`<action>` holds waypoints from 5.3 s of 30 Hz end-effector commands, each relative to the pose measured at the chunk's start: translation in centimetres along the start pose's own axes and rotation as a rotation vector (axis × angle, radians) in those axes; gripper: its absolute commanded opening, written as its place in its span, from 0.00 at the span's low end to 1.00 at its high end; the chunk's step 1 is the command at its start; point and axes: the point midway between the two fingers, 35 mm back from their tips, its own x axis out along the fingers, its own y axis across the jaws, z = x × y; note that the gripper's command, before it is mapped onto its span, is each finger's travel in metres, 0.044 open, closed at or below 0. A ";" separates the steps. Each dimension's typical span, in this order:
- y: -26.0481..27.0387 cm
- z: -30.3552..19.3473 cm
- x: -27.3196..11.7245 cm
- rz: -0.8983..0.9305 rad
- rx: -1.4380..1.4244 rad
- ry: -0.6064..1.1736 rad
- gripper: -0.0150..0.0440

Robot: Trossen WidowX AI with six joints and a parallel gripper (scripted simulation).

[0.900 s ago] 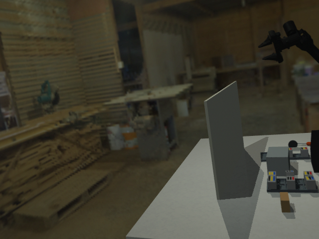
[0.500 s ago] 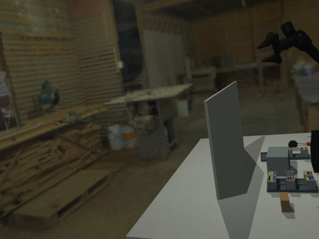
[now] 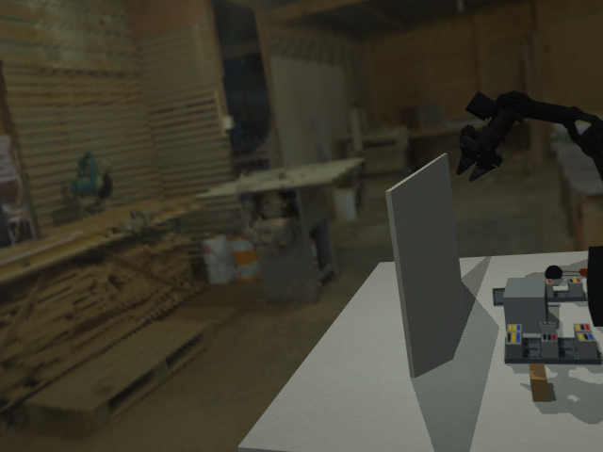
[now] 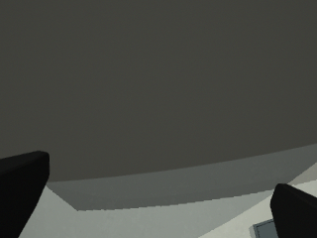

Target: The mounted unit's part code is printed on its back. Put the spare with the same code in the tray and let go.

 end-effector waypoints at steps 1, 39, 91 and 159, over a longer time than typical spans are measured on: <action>0.2 -4.0 5.2 -0.084 -0.091 0.177 1.00; -13.7 -15.9 11.1 -0.470 0.371 0.496 1.00; -25.3 -25.2 13.4 -0.690 1.129 0.270 0.76; -27.4 -28.2 16.8 -0.695 1.124 0.263 0.76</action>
